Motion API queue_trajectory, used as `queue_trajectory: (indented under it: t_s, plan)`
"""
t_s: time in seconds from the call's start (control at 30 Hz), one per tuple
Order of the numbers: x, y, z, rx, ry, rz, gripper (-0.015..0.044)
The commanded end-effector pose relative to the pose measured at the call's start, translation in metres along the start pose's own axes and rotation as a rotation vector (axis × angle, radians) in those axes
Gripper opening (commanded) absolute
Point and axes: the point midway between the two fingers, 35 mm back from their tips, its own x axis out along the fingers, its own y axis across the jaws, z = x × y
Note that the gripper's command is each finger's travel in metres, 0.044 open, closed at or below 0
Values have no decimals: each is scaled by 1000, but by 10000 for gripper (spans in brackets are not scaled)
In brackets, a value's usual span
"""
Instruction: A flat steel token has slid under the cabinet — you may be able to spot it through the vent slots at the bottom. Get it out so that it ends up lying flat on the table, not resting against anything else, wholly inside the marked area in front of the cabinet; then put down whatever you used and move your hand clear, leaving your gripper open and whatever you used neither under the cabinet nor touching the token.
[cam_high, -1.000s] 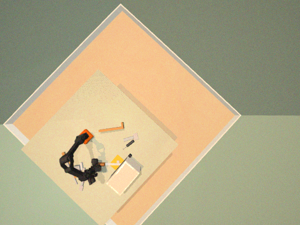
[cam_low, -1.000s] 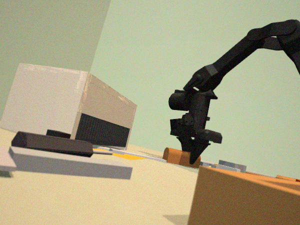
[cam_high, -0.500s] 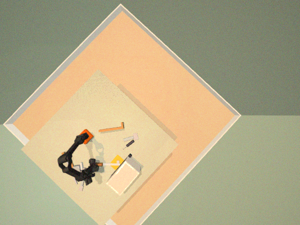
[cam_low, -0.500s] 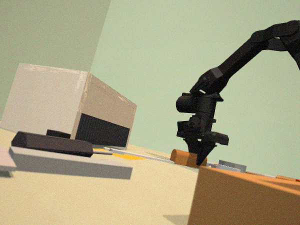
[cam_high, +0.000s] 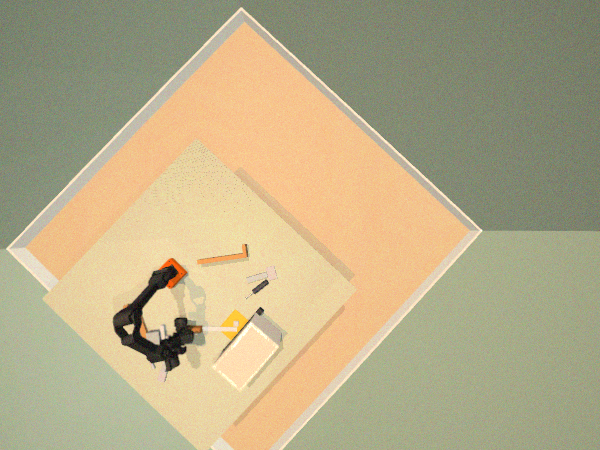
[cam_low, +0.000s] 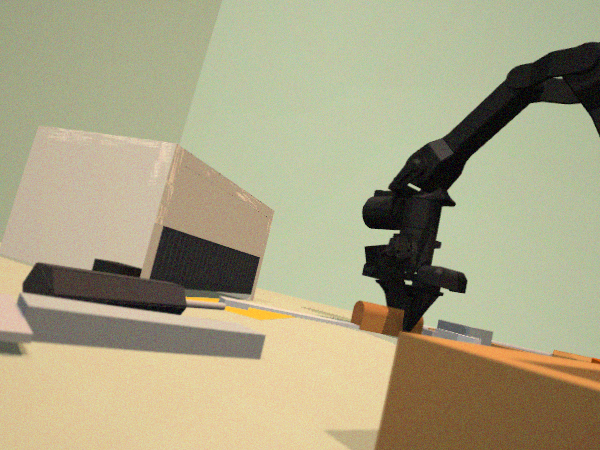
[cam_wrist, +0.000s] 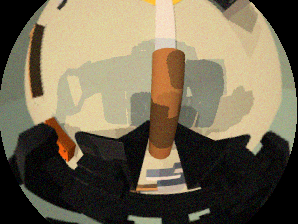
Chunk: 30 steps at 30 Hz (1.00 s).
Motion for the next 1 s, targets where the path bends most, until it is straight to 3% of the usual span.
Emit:
queue_trajectory:
  t_s: [0.0,0.97]
  plan:
    - [-1,0,-1,-2,0,0,0]
    - [-3,-1,-50,-2,4,2,0]
